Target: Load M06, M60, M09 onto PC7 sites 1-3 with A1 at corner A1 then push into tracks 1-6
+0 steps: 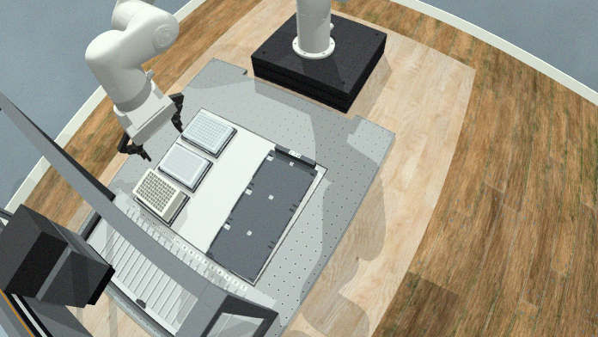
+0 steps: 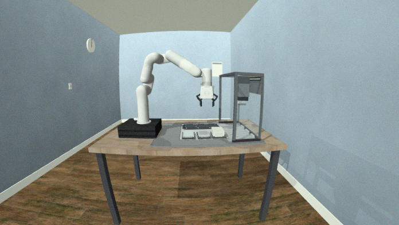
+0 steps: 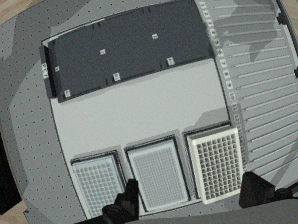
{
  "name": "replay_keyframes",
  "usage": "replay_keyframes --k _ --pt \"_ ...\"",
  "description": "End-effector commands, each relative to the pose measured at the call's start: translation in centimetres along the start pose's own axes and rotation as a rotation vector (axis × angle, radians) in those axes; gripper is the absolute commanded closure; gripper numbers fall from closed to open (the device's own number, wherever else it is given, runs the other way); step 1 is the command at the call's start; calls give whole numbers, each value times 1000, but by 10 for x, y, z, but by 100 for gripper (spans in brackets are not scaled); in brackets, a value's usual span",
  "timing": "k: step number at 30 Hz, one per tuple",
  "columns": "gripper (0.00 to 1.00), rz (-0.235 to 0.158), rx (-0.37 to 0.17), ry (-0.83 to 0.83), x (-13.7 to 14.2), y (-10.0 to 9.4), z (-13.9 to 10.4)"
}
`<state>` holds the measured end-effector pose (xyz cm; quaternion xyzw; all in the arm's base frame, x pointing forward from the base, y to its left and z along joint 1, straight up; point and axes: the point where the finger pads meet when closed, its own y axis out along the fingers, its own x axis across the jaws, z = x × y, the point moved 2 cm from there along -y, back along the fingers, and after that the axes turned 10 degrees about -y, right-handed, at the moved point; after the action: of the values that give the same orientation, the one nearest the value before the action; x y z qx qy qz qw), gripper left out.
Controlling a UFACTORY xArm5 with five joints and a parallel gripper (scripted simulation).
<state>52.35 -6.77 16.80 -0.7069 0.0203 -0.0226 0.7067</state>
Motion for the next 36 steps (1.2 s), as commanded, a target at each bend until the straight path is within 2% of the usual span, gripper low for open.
replay_keyframes --k 1,3,20,36 --pt "0 0 4 -166 20 10 -11" --pt "0 -2 6 -224 27 16 -16" --pt "0 -2 5 -224 81 54 -51" --pt "0 -2 5 -224 82 55 -52"
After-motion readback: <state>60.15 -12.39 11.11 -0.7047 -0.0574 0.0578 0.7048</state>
